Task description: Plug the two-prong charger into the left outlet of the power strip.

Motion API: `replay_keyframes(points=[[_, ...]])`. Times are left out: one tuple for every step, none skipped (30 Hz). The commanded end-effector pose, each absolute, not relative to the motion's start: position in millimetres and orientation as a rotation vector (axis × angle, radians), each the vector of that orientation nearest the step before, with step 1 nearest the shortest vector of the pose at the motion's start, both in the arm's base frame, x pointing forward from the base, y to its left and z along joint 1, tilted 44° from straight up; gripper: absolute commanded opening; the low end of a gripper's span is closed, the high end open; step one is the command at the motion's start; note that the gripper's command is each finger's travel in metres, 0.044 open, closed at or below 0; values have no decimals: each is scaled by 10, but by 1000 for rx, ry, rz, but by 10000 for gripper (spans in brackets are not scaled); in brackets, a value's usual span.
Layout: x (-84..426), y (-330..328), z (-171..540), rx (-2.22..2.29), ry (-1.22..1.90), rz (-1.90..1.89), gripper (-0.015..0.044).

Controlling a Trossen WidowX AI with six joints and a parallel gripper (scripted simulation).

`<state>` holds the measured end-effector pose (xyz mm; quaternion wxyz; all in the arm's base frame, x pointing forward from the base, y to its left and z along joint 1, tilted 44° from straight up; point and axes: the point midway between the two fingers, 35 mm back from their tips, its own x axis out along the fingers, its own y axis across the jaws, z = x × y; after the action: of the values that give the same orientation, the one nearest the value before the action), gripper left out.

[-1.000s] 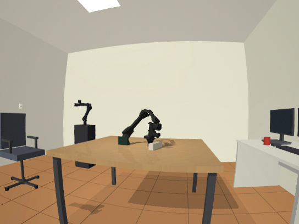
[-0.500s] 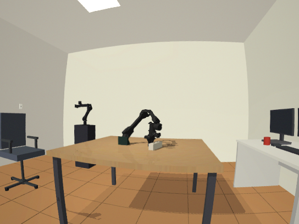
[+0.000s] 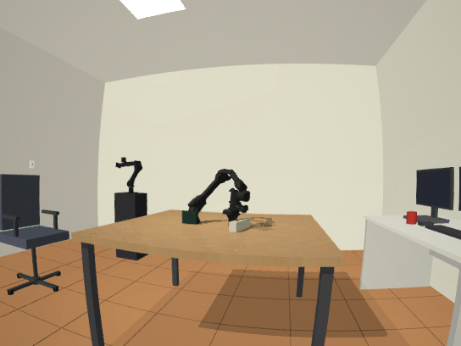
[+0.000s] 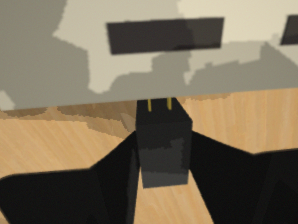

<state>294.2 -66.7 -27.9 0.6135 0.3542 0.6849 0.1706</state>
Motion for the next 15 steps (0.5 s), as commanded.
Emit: replay_keyframes(points=[[2959,-667,-285,825,1580,392,0],[2963,-668,-285,825,1580,392,0],[2966,-669,-286,825,1580,392,0],[2970,-670,-286,825,1580,392,0],[2973,-671,-286,825,1580,392,0],[2976,-672,-287,825,1580,392,0],[2980,-673,-287,825,1580,392,0],[2983,-674,-287,825,1580,392,0],[2986,-674,-288,825,1580,392,0],[2989,-675,-288,825,1580,392,0],[2992,-676,-289,825,1580,392,0],[2995,-677,-289,825,1580,392,0],[2998,-678,-290,825,1580,392,0],[3001,-679,-290,825,1580,392,0],[3004,-680,-291,825,1580,392,0]])
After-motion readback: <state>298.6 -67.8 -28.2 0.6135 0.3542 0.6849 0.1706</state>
